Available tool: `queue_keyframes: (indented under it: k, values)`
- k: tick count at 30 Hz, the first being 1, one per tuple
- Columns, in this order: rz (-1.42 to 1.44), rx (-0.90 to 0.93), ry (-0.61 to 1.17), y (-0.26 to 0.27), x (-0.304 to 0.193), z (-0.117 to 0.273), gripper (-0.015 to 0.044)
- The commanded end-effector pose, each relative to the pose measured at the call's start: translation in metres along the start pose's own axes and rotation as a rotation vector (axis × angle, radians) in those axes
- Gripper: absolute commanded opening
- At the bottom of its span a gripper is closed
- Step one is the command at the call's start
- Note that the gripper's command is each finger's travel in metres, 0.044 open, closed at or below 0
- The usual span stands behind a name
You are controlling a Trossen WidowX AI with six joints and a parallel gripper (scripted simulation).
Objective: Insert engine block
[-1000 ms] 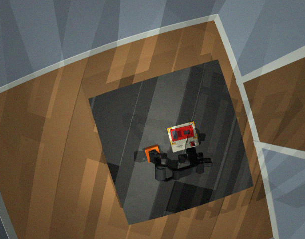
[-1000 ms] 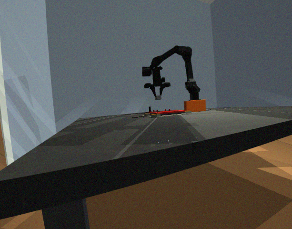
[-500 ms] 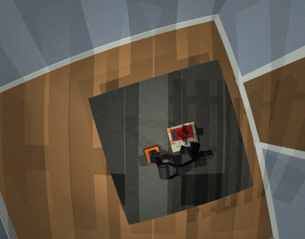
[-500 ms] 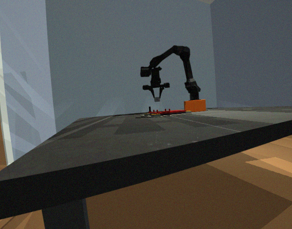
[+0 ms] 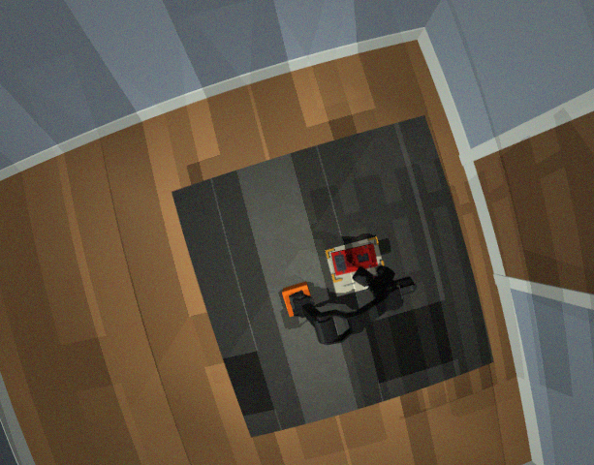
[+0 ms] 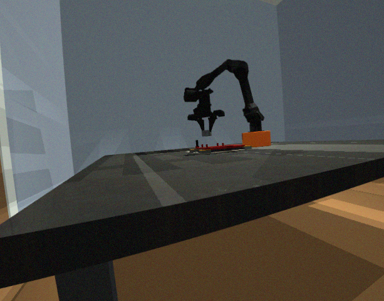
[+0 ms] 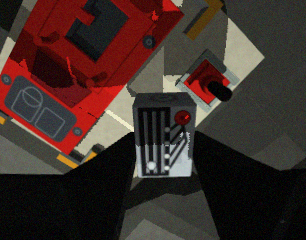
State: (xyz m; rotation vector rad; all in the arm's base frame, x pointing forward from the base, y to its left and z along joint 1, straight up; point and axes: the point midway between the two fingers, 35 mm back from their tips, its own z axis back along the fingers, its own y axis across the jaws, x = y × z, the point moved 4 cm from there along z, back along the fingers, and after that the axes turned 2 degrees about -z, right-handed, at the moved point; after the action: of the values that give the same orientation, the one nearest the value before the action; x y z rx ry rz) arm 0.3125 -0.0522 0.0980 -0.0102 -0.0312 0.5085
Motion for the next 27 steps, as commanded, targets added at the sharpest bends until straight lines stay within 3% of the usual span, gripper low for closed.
queue_keyframes:
  k: [1, 27]
  values:
    - [-0.095, 0.0, -0.008, 0.005, 0.012, -0.003, 0.0]
    - [-0.735, 0.002, -0.003, 0.059, 0.069, -0.032, 0.0]
